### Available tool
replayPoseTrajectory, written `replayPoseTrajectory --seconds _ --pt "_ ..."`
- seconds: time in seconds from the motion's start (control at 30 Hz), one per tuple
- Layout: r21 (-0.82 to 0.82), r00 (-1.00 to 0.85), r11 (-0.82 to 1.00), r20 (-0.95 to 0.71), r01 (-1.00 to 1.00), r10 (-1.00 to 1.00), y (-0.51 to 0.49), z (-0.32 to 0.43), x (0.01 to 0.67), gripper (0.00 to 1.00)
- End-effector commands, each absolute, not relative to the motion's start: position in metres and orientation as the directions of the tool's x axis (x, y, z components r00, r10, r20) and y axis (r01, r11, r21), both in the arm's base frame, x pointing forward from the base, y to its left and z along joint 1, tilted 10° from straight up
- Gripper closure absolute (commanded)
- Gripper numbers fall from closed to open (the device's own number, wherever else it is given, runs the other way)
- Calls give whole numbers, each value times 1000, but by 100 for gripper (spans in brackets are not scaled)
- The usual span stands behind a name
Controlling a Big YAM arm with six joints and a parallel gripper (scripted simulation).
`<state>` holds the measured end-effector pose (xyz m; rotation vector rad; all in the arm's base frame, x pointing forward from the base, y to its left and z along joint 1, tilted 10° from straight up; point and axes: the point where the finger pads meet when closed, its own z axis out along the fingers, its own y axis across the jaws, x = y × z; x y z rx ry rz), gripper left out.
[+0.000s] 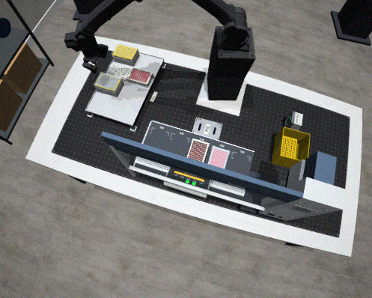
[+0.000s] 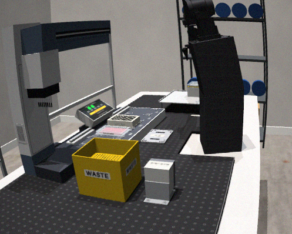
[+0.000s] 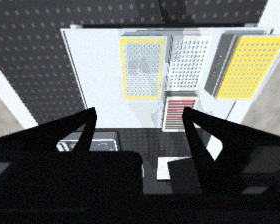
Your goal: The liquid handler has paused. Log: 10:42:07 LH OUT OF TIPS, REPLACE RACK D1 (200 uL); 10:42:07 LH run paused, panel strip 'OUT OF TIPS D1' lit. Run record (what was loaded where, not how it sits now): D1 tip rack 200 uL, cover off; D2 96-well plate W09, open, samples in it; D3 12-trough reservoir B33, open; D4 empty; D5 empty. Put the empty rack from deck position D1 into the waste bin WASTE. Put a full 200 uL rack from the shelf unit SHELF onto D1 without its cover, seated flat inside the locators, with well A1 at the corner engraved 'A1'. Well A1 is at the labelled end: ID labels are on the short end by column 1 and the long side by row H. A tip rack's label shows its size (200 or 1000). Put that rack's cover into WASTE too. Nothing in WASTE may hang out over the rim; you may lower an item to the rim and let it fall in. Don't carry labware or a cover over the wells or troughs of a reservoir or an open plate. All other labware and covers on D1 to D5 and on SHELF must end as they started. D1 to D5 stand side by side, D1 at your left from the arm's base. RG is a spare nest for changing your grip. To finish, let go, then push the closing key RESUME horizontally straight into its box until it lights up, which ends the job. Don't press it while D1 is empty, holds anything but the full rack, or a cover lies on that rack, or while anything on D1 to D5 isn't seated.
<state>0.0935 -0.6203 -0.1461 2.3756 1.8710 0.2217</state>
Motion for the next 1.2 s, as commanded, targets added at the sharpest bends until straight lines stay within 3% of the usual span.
replayPoseTrajectory --seconds 0.0,1.17 --pt "165 215 -224 73 960 974 -616 -163 94 0" --pt "181 223 -225 29 957 974 -633 -201 112 0"
